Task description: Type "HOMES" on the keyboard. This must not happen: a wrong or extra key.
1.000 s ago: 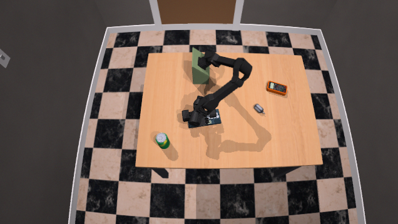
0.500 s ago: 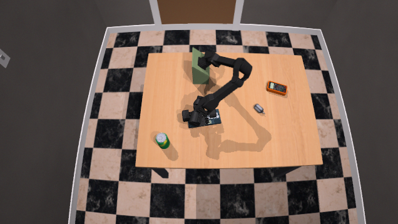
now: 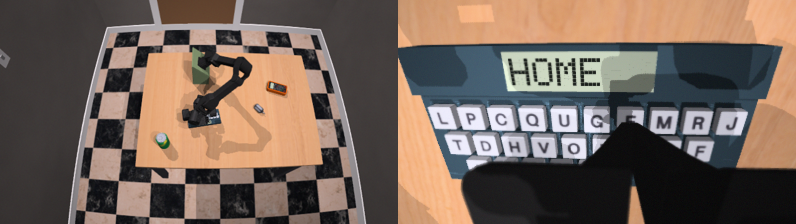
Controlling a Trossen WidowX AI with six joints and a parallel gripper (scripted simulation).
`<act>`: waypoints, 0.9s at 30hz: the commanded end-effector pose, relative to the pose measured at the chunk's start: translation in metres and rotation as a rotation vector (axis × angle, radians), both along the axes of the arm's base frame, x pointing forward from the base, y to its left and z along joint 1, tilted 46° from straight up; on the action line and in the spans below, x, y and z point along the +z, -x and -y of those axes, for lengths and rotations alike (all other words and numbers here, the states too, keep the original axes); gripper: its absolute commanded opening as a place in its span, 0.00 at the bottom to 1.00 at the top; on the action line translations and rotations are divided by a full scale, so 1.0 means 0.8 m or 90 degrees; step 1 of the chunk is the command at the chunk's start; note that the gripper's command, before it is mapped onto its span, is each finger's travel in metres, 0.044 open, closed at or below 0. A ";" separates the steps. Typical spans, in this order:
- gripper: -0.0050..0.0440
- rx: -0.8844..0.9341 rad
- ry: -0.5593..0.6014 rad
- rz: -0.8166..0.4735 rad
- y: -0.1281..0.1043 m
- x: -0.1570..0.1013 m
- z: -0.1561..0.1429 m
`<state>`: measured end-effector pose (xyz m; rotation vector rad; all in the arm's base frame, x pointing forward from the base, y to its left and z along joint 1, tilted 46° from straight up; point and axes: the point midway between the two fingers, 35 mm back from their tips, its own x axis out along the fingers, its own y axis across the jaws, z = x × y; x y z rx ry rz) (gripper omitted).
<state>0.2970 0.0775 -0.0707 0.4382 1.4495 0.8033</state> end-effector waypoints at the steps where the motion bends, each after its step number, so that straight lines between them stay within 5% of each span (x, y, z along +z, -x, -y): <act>1: 0.00 -0.004 0.006 0.027 -0.015 0.020 0.016; 9: 0.00 -0.005 0.003 0.022 -0.006 0.031 0.020; 16: 0.00 -0.004 -0.001 0.014 0.047 0.057 -0.004; 27: 0.00 -0.004 -0.001 0.002 0.053 0.038 -0.018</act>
